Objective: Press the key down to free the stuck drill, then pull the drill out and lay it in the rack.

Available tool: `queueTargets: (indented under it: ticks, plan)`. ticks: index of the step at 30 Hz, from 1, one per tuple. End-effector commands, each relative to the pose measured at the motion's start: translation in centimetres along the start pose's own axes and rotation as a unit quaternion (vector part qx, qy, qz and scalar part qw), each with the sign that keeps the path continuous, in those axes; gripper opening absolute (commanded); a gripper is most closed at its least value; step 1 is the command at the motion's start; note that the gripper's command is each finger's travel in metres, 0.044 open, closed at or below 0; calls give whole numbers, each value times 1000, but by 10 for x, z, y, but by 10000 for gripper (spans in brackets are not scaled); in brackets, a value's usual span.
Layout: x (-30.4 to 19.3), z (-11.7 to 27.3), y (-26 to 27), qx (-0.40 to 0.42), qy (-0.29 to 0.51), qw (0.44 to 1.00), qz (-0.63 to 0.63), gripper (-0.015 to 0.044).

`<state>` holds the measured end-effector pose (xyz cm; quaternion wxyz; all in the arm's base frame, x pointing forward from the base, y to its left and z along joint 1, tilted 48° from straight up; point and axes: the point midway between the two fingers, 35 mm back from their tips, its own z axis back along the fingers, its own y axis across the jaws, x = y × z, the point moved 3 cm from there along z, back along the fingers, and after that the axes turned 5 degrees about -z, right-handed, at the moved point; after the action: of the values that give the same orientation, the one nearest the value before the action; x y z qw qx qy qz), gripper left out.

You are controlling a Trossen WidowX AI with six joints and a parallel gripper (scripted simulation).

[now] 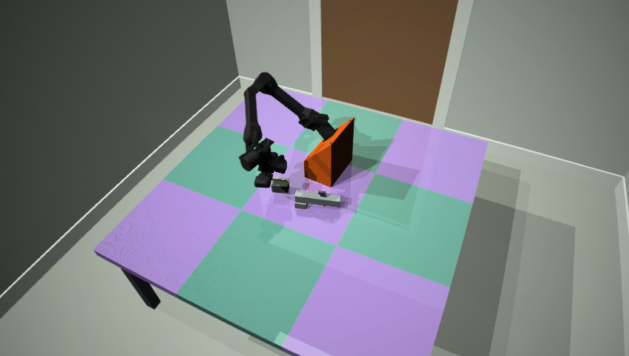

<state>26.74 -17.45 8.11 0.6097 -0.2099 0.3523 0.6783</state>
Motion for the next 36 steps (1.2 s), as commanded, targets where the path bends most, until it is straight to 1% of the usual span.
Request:
queueTargets:
  ticks: [1, 11, 25, 36]
  plan:
    - [-3, 1, 7, -2, 0, 1000, 0, 0]
    - [-9, 1, 22, -2, 0, 1000, 0, 0]
    - [-9, -24, 22, -2, 1, 1000, 0, 0]
    - [-10, -34, 22, -2, 1, 1000, 0, 0]
